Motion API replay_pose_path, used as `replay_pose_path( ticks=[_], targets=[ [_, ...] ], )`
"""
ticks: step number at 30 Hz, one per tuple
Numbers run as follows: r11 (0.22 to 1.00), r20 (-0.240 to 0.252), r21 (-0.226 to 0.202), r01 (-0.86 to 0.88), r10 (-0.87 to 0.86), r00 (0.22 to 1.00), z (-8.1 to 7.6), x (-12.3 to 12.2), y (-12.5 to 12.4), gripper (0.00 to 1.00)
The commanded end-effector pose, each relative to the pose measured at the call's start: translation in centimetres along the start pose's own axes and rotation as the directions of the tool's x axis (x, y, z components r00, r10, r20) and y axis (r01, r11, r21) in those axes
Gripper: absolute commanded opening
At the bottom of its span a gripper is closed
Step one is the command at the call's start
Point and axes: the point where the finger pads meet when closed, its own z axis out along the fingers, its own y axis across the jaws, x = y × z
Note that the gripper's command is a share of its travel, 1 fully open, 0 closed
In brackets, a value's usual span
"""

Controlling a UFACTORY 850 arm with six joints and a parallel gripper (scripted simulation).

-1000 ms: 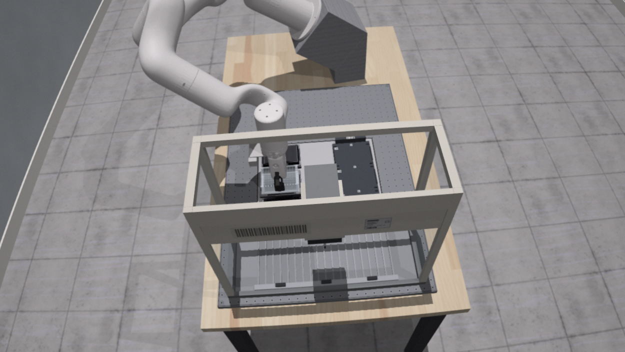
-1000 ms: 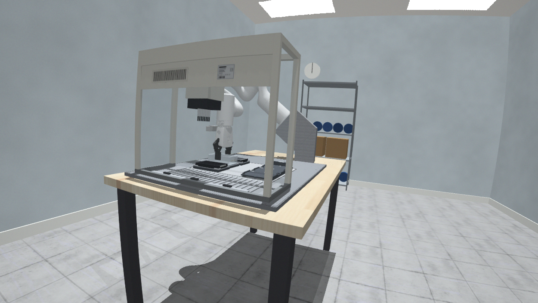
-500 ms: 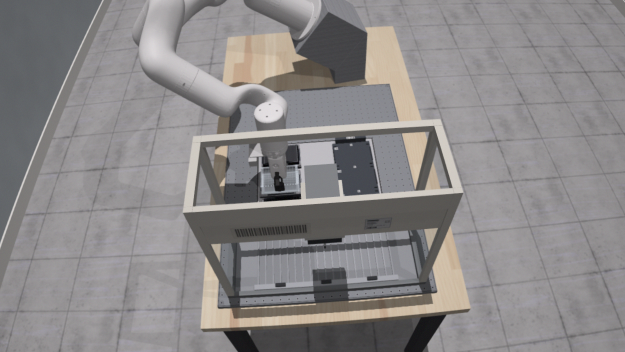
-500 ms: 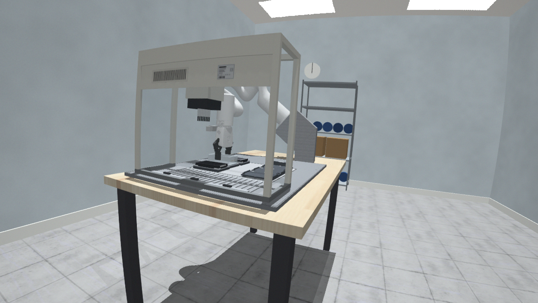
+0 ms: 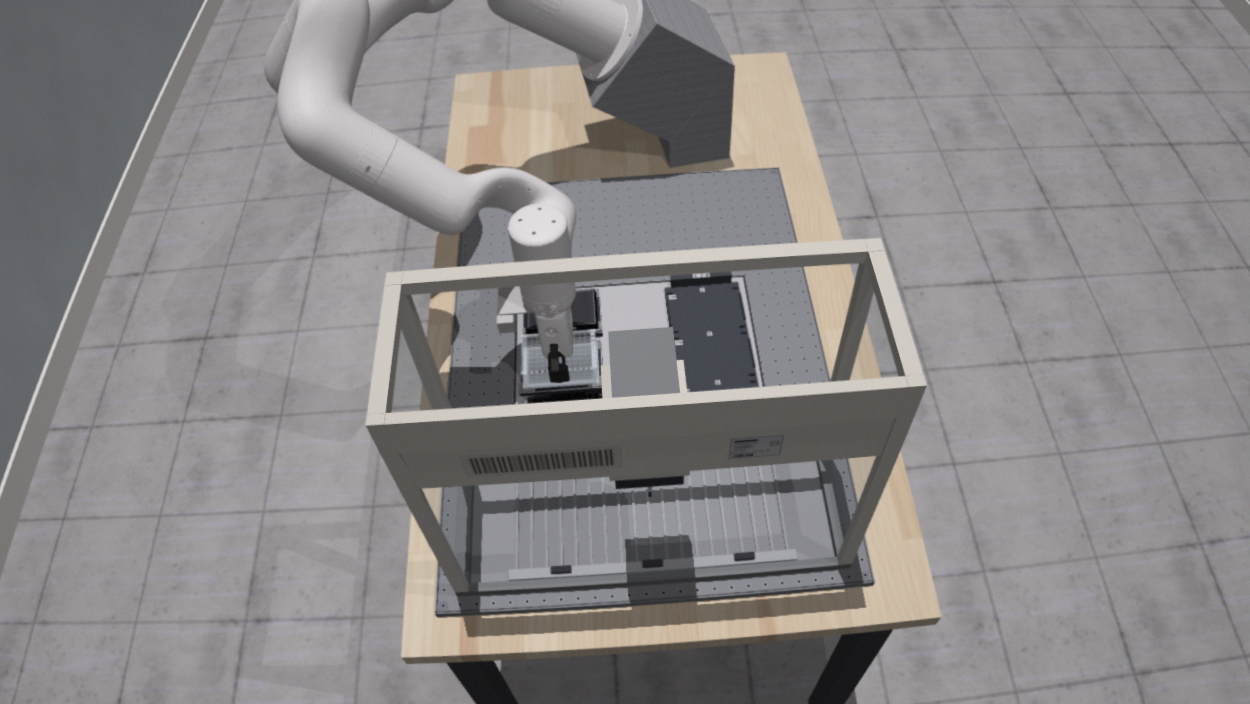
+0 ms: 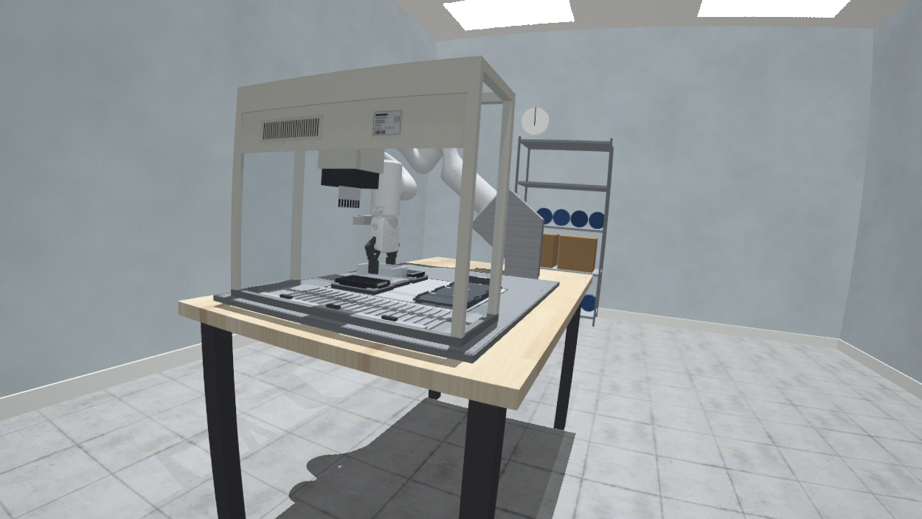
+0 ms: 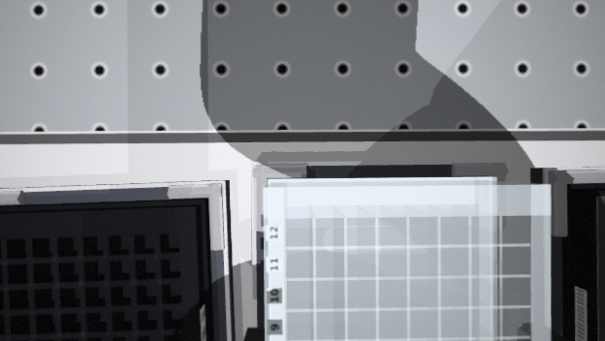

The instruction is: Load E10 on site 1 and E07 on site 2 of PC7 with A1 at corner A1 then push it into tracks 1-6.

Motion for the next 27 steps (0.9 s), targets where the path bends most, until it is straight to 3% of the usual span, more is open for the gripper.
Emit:
replay_pose_path(
  ticks=[1, 27],
  targets=[
    [1.000, 0.000, 0.001, 0.000, 0.000, 1.000, -0.1, 0.0, -0.1, 0.00],
    [1.000, 0.000, 0.001, 0.000, 0.000, 1.000, -1.5, 0.0, -0.1, 0.00]
  ],
)
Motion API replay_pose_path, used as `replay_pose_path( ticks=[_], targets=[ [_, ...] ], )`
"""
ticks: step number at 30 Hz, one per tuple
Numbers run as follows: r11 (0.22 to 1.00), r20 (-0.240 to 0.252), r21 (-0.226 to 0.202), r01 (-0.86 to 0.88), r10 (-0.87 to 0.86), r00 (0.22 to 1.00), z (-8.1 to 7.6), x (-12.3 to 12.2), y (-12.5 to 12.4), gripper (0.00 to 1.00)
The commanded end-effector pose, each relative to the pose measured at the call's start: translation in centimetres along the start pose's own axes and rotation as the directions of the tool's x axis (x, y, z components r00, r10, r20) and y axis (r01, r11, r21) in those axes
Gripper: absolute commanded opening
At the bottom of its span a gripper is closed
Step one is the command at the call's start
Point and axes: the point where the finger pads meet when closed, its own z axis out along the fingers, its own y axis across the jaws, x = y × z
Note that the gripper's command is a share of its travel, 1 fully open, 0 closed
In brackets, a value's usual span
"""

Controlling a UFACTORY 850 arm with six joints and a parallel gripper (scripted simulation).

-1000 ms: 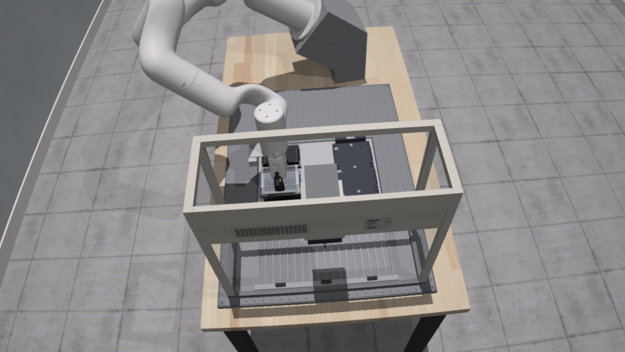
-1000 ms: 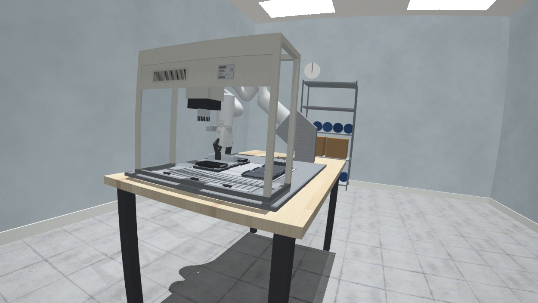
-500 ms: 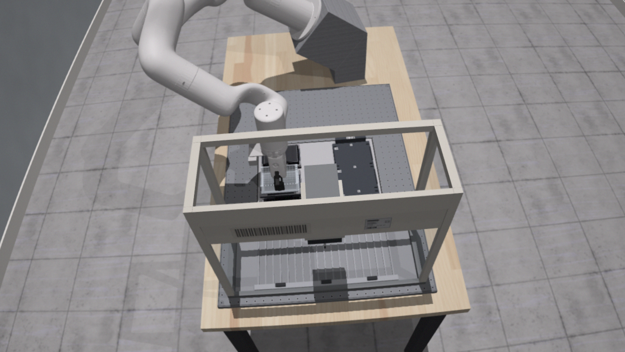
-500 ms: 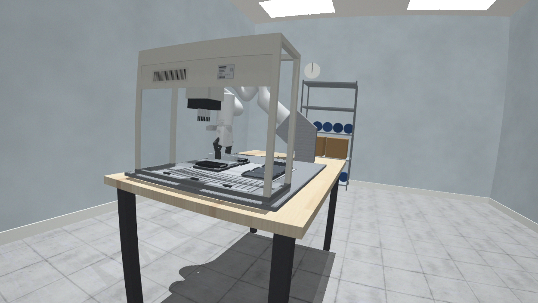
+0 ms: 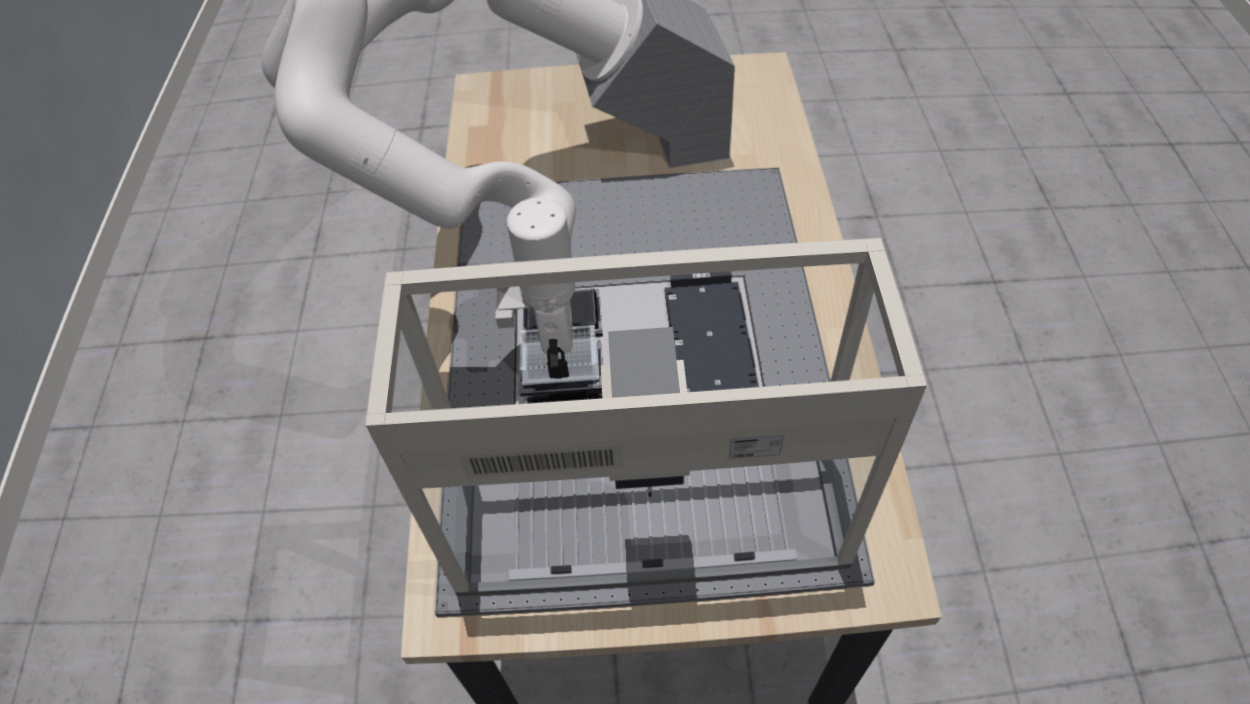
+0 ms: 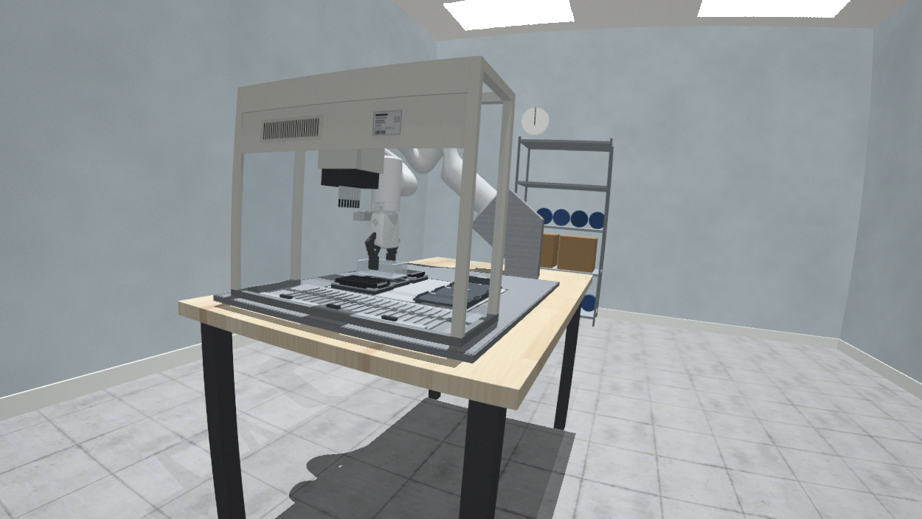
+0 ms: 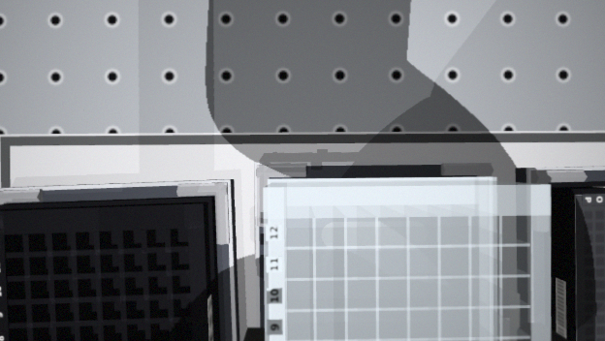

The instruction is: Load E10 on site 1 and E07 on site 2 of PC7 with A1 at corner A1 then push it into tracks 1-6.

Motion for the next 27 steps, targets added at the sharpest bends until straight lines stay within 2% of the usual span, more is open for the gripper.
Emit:
replay_pose_path(
  ticks=[1, 20, 27],
  targets=[
    [1.000, 0.000, 0.001, 0.000, 0.000, 1.000, -0.4, 0.0, -0.1, 0.00],
    [1.000, 0.000, 0.001, 0.000, 0.000, 1.000, -1.0, 0.0, -0.1, 0.00],
    [1.000, 0.000, 0.001, 0.000, 0.000, 1.000, -2.2, 0.0, -0.1, 0.00]
  ],
)
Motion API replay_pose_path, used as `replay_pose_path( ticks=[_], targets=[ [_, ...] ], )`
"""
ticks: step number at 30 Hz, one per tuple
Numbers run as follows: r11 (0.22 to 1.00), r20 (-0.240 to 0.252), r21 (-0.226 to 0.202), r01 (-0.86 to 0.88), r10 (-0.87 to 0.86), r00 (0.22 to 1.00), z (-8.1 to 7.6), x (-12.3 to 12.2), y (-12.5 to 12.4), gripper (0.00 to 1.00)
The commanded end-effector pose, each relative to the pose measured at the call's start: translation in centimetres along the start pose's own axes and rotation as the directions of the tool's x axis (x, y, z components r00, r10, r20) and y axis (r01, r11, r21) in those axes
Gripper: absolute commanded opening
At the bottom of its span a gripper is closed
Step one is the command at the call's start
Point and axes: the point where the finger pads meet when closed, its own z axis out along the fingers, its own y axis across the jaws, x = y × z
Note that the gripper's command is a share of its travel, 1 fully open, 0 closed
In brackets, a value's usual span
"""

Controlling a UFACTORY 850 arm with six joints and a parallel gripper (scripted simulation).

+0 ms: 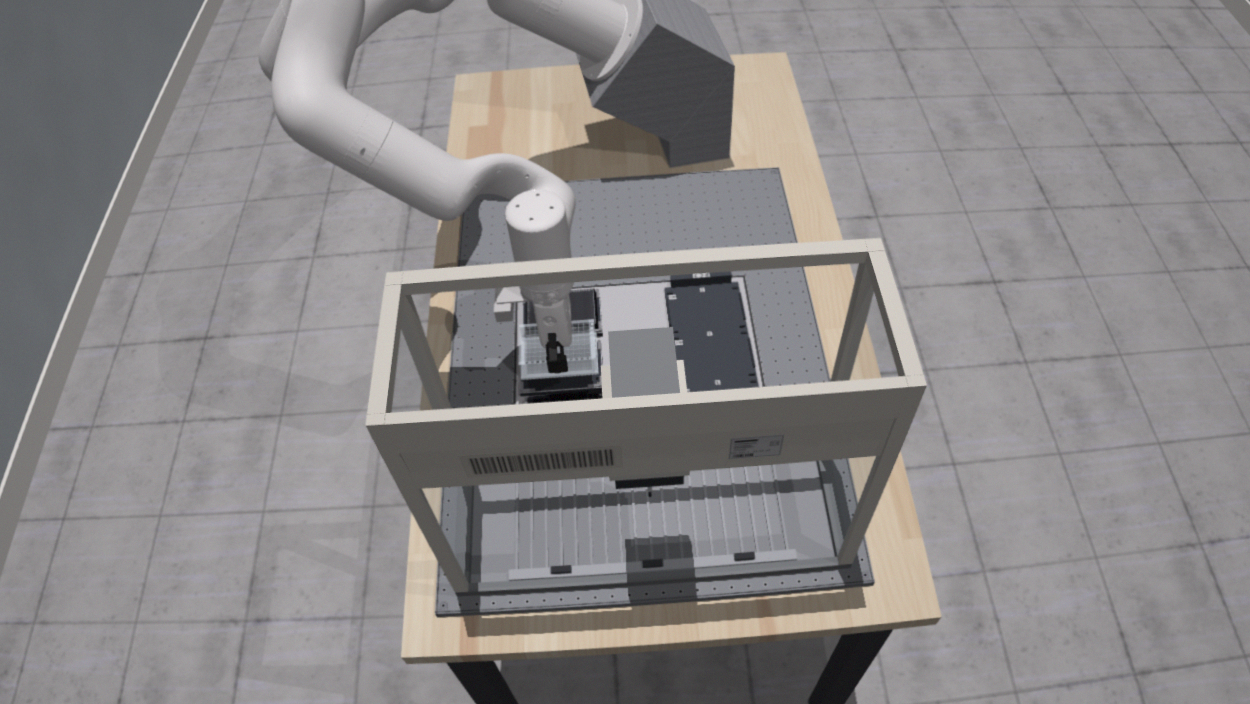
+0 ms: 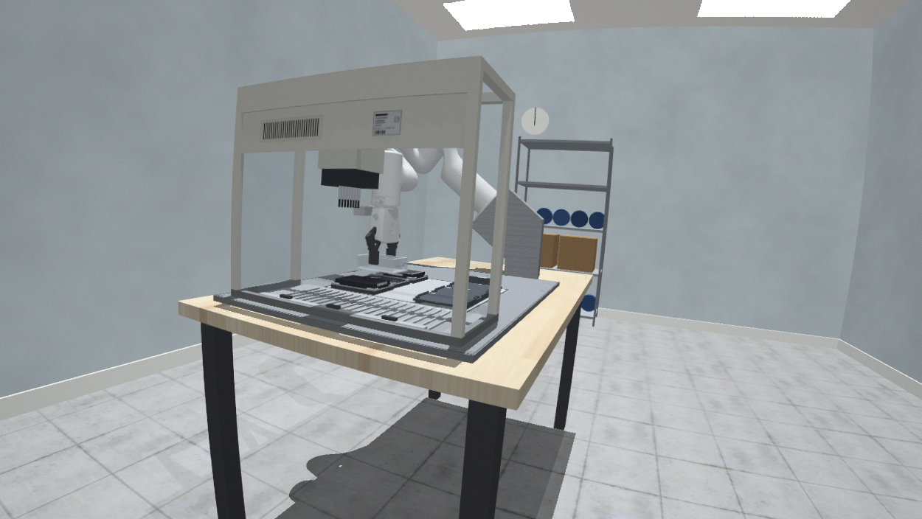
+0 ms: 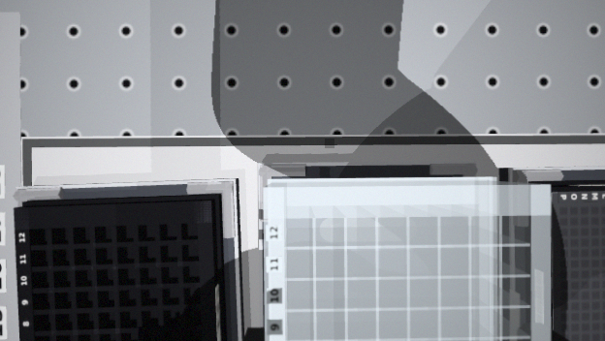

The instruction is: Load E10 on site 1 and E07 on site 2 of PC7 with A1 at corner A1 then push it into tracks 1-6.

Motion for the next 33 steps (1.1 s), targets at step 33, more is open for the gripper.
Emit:
replay_pose_path(
  ticks=[33],
  targets=[
    [1.000, 0.000, 0.001, 0.000, 0.000, 1.000, -5.5, 0.0, -0.1, 0.00]
  ],
)
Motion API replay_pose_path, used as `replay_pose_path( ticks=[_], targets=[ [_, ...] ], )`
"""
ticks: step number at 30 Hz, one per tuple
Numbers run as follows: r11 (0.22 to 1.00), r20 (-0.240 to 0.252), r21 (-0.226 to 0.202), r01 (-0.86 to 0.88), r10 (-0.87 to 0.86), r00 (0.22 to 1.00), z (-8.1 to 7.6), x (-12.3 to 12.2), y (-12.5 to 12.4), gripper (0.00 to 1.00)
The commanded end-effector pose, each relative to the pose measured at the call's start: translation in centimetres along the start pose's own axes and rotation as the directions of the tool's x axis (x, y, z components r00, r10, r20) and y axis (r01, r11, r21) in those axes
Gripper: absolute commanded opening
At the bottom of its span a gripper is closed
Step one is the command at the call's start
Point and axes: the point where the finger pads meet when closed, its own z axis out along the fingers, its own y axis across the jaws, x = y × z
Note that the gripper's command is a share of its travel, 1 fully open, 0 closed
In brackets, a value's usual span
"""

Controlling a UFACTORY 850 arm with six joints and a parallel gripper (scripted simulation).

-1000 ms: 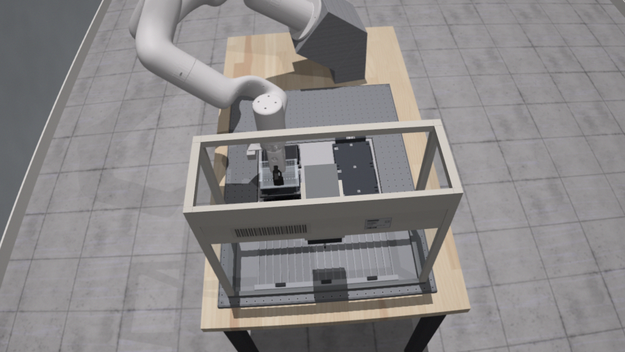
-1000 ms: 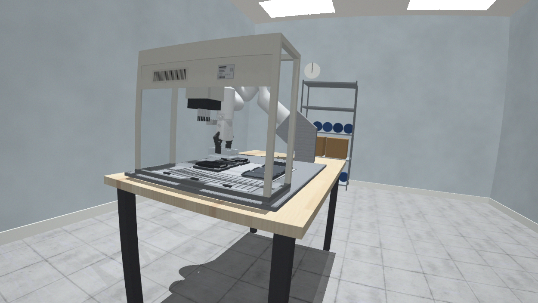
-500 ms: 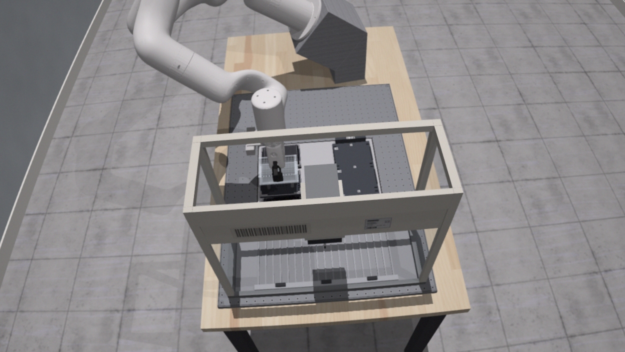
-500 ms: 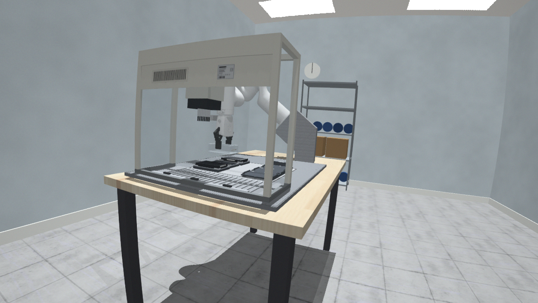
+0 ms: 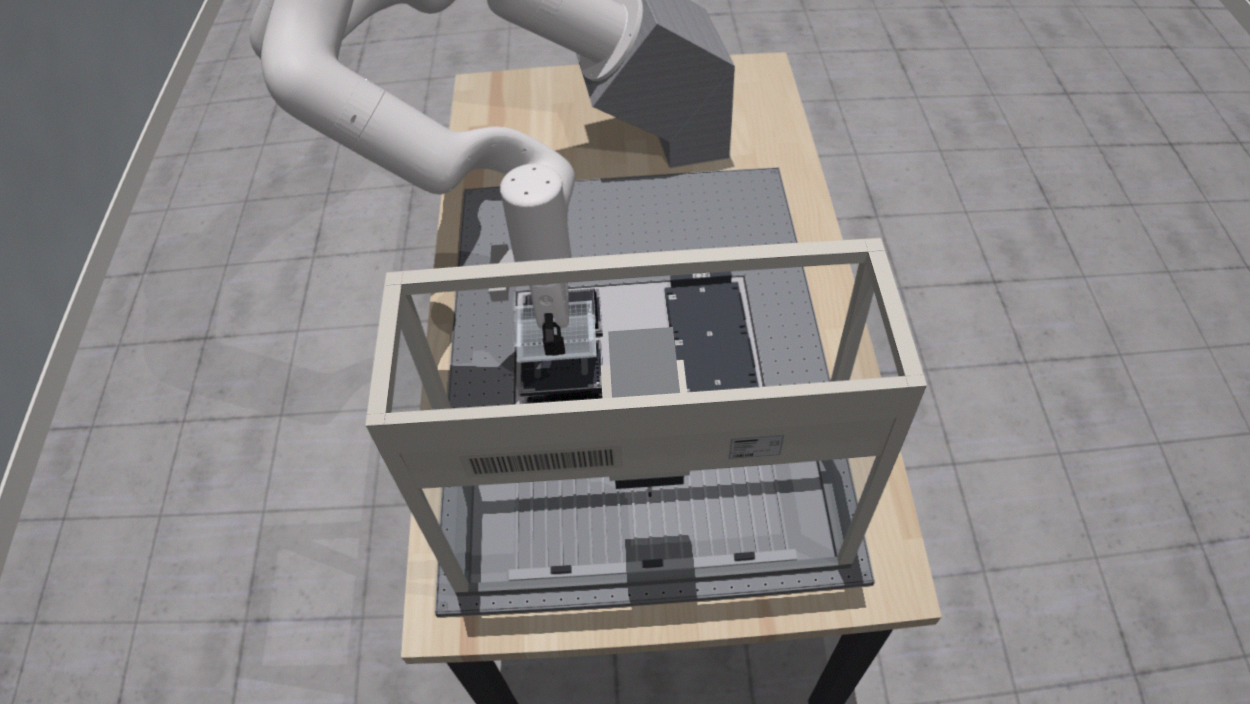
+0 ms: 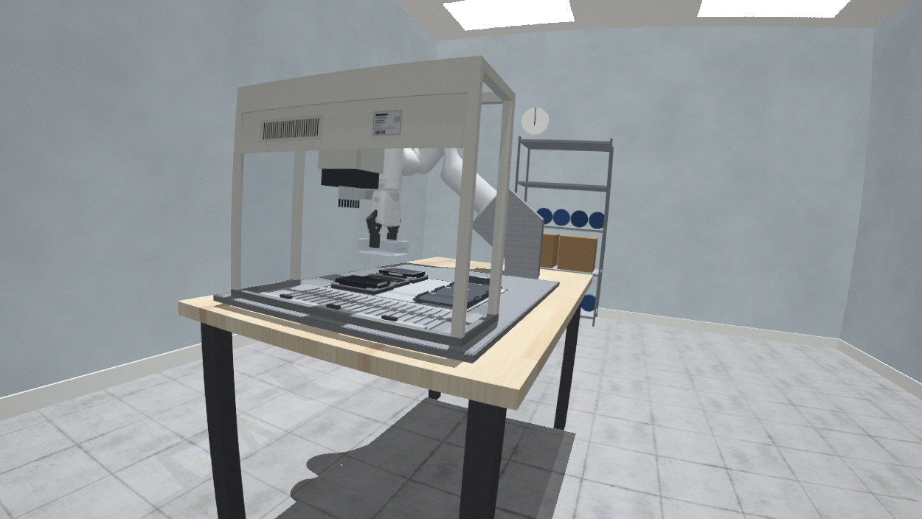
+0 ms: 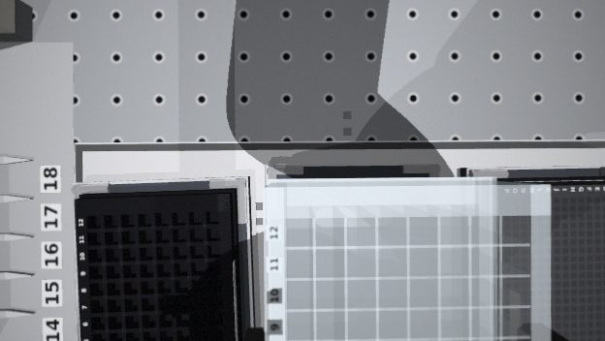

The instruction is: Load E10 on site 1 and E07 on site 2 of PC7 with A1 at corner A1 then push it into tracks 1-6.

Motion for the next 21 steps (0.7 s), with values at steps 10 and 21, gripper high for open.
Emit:
replay_pose_path(
  ticks=[10, 21],
  targets=[
    [1.000, 0.000, 0.001, 0.000, 0.000, 1.000, -2.2, 0.0, -0.1, 0.00],
    [1.000, 0.000, 0.001, 0.000, 0.000, 1.000, -3.8, 0.0, -0.1, 0.00]
  ],
)
